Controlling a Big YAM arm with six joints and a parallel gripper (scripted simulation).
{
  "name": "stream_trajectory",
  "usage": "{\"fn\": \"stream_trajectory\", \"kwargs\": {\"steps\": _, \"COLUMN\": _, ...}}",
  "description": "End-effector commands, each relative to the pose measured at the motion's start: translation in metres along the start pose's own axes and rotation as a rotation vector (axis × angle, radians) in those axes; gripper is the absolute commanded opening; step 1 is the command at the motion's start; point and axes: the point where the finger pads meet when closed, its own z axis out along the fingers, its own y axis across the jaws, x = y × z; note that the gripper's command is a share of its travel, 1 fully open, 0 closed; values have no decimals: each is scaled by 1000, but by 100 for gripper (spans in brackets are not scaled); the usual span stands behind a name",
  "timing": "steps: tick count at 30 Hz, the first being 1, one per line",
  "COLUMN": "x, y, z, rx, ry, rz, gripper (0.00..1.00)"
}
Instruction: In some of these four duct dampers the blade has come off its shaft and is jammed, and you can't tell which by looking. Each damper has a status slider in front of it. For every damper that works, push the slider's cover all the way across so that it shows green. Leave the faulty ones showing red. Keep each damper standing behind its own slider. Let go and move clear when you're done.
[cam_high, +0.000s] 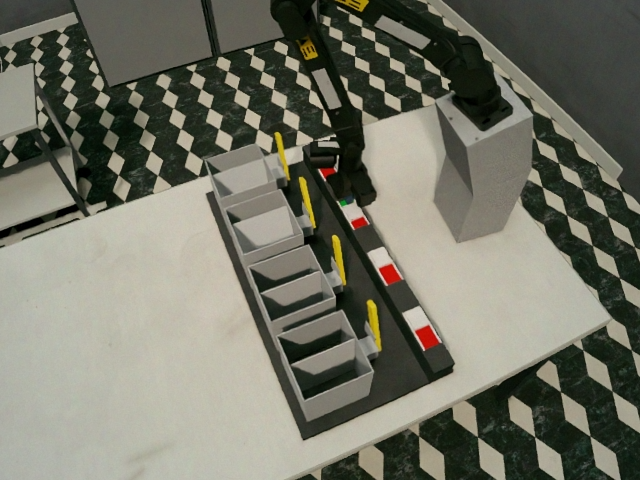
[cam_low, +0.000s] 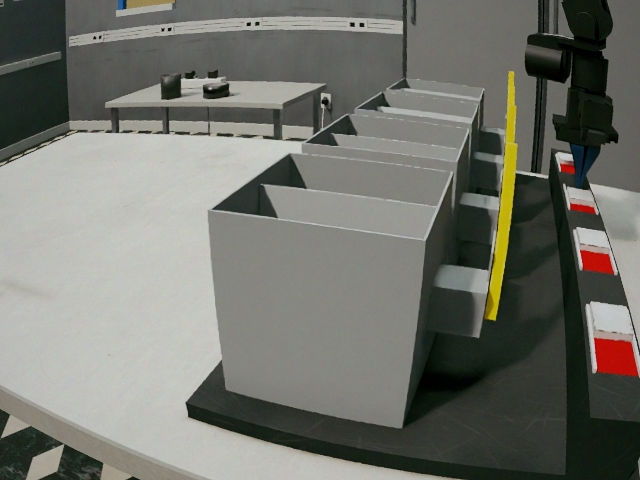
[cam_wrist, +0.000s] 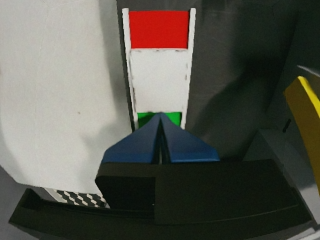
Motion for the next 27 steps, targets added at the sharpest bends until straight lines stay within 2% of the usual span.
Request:
{"fn": "stream_trajectory", "kwargs": {"steps": 1, "x": -15, "y": 17, "z": 2, "rx": -28, "ry": -20, "rz": 1, "gripper": 0}}
{"fn": "stream_trajectory", "kwargs": {"steps": 27, "x": -26, "y": 18, "z": 2, "rx": -28, "ry": -19, "rz": 0, "gripper": 0}}
